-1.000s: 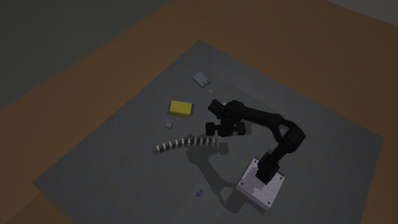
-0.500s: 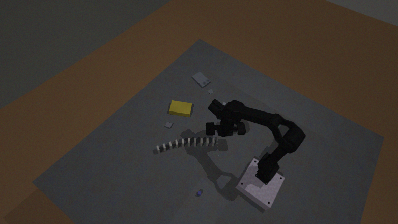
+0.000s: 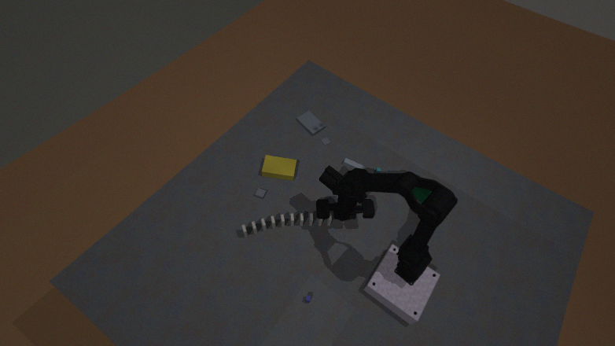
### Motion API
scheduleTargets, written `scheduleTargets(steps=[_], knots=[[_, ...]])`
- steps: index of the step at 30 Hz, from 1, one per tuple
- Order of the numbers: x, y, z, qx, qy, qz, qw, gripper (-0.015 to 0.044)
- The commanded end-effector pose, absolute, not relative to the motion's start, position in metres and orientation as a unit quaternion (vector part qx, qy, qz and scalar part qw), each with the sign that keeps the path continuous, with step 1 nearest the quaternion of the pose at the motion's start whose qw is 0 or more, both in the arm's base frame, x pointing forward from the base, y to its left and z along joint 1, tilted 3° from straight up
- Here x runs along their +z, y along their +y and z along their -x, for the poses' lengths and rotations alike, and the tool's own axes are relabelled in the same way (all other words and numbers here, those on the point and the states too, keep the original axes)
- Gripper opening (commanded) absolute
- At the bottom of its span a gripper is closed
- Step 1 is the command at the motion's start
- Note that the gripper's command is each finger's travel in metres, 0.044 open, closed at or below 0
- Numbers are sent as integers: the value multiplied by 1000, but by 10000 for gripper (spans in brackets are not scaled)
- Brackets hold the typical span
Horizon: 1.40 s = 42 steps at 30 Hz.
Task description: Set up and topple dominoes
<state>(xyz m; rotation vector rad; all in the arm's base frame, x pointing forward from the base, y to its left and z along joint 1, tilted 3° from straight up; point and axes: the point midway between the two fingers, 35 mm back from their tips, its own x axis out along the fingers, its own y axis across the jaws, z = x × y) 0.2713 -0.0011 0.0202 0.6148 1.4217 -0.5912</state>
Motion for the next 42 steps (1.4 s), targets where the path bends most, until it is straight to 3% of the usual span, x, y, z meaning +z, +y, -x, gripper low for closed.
scheduleTargets(steps=[1,28,32,42], knots=[[10,-1,-273,-260,629,-274,680,0],[14,22,-298,-257,627,-275,682,0],[39,12,-322,-252,587,-277,718,0],[73,43,-309,-258,628,-276,680,0]])
